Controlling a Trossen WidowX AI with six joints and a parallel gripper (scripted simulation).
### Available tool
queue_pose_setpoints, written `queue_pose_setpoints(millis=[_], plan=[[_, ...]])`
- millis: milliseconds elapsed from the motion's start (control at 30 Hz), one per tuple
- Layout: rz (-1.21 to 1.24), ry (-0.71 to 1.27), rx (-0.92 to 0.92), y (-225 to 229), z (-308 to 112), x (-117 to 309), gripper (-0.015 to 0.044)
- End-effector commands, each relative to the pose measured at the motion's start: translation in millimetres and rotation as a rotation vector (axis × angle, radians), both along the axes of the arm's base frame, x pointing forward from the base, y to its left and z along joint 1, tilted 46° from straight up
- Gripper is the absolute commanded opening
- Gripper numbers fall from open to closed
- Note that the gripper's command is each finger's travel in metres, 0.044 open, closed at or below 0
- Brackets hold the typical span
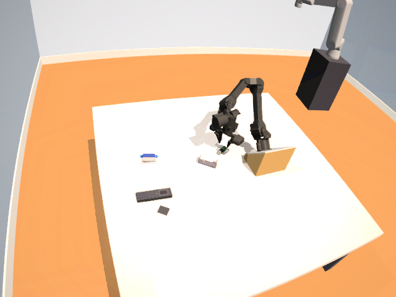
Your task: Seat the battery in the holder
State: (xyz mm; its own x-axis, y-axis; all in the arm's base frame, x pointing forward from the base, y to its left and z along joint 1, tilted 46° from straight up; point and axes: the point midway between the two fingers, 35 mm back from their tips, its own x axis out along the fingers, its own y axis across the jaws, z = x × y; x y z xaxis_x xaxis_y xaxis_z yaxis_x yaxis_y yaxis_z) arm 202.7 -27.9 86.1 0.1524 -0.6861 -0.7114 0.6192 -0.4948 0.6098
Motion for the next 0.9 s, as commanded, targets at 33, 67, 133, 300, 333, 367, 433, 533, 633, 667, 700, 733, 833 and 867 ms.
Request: queue_pose_setpoints(millis=[33,67,133,300,333,367,433,533,633,667,700,733,833,867], plan=[[-0.013,-0.013,-0.012,-0.9,1.2,1.8,0.0235],[-0.013,-0.013,-0.011,-1.7,0.2,2.2,0.0235],[-0.013,-0.012,-0.011,-3.7,-2.2,2.9,0.0235],[-0.013,-0.012,-0.009,-9.0,-8.1,4.7,0.0235],[-0.013,-0.012,-0.009,-10.1,-9.3,5.0,0.0235],[-0.013,-0.012,-0.009,-11.2,-10.5,5.3,0.0235],[-0.013,-0.012,-0.009,-13.5,-12.8,5.9,0.0235],[-0.013,-0.013,-0.009,-16.9,-16.3,6.7,0.0235],[-0.013,-0.013,-0.009,-20.4,-19.6,7.4,0.0235],[-0.013,-0.013,-0.01,-21.6,-20.7,7.6,0.0235],[-0.013,-0.013,-0.01,-22.8,-21.8,7.8,0.0235],[-0.013,-0.013,-0.01,-24.0,-22.9,8.0,0.0235],[-0.013,-0.013,-0.011,-27.6,-26.1,8.5,0.0235],[-0.013,-0.013,-0.012,-28.8,-27.2,8.6,0.0235]])
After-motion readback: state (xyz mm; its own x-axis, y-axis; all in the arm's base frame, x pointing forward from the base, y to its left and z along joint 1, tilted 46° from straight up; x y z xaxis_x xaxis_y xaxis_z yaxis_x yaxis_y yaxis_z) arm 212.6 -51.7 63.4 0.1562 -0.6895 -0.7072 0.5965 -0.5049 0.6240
